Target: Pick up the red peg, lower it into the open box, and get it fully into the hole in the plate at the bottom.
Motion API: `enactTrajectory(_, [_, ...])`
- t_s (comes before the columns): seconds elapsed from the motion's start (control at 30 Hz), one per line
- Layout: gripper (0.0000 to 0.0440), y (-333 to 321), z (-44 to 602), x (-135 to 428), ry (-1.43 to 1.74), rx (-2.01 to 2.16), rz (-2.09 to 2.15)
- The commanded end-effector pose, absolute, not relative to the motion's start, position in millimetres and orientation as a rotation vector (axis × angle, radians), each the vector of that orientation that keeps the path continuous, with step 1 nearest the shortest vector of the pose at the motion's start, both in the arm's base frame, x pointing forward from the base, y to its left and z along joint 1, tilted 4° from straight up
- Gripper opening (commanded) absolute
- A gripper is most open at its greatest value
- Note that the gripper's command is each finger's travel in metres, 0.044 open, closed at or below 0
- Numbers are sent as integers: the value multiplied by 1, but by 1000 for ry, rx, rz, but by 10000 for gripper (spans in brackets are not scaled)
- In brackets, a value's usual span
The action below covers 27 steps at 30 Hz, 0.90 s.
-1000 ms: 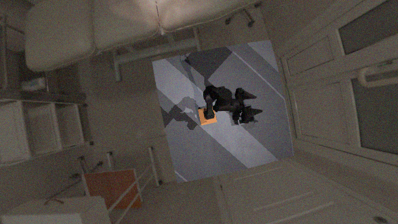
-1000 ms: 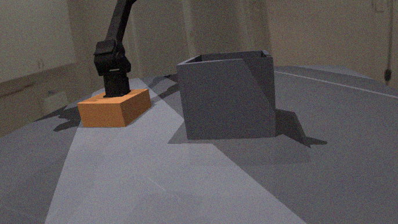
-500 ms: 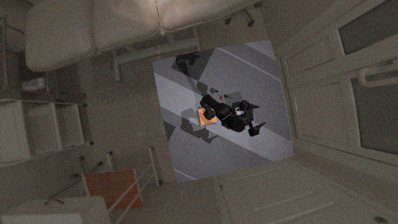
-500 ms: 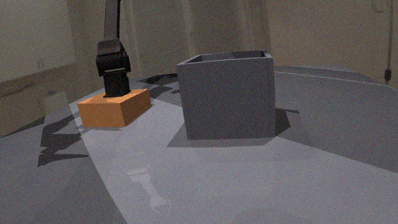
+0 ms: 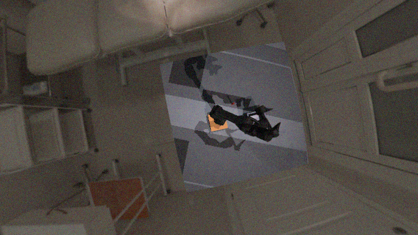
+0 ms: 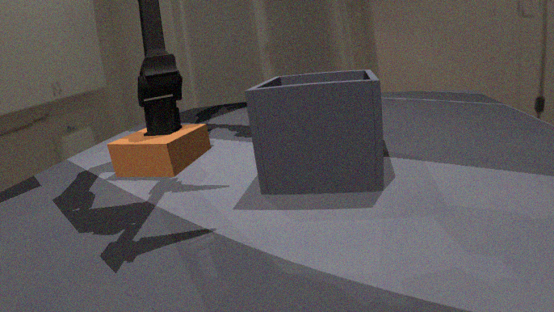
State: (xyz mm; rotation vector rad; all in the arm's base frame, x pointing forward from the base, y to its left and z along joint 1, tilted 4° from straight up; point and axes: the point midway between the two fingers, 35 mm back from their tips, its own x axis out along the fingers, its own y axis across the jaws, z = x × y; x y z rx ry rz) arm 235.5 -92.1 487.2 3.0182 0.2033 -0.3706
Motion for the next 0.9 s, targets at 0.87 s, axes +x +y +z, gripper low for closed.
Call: enactTrajectory(0.87, [430,25,312,286,857,2585,-1069])
